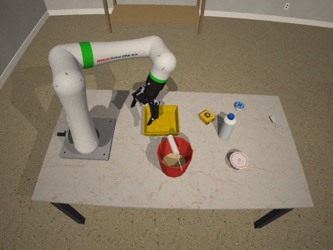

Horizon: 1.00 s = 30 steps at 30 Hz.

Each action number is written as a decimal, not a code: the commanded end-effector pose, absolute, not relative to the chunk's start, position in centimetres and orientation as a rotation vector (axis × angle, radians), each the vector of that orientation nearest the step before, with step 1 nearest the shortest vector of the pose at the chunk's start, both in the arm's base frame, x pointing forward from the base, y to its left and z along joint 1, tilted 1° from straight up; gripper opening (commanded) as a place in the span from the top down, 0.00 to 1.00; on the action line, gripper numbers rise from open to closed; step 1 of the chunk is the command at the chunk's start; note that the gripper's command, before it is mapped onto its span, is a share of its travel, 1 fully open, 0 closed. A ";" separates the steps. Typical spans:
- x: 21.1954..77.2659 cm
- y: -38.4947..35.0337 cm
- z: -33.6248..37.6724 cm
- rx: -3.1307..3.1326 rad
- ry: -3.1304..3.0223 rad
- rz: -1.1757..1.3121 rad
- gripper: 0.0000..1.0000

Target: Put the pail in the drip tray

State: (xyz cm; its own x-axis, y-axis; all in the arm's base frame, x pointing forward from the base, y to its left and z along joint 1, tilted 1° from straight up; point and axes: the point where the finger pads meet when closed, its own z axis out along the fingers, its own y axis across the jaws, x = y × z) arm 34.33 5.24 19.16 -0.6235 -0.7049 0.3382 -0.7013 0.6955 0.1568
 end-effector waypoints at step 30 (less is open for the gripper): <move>45.8 -2.8 24.5 -0.364 -2.946 0.054 0.00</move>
